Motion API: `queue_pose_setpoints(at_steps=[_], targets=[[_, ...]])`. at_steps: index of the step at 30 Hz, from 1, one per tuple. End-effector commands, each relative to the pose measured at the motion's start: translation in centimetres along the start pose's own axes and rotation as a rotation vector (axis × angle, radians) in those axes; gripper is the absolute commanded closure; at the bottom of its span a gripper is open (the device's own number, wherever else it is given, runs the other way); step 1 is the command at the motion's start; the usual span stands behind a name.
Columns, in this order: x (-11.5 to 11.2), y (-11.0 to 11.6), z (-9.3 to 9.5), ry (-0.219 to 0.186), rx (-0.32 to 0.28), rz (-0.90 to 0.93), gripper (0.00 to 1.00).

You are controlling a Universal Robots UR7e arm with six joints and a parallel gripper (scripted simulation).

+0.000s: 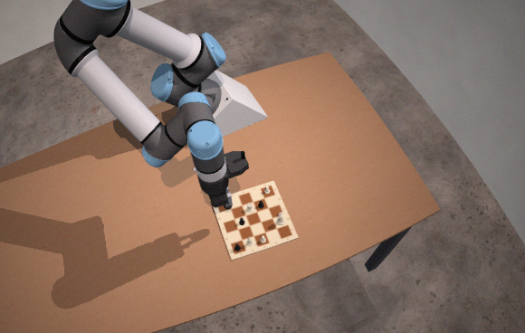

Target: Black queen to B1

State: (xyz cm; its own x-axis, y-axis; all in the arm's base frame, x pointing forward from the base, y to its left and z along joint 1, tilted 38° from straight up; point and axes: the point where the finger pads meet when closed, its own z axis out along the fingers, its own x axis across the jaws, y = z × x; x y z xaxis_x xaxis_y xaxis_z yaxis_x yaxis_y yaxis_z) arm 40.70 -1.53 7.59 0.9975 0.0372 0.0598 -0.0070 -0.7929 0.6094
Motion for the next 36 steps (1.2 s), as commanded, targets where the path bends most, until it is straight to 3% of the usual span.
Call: queue_pose_setpoints(at_steps=[1,20,27,36], targets=[[-1.7,0.8,0.1,0.001,0.004,0.04,1.0],[-1.7,0.8,0.5,0.001,0.004,0.04,1.0],[-1.7,0.8,1.8,0.001,0.004,0.04,1.0],[-1.7,0.8,5.6,0.001,0.004,0.04,1.0]])
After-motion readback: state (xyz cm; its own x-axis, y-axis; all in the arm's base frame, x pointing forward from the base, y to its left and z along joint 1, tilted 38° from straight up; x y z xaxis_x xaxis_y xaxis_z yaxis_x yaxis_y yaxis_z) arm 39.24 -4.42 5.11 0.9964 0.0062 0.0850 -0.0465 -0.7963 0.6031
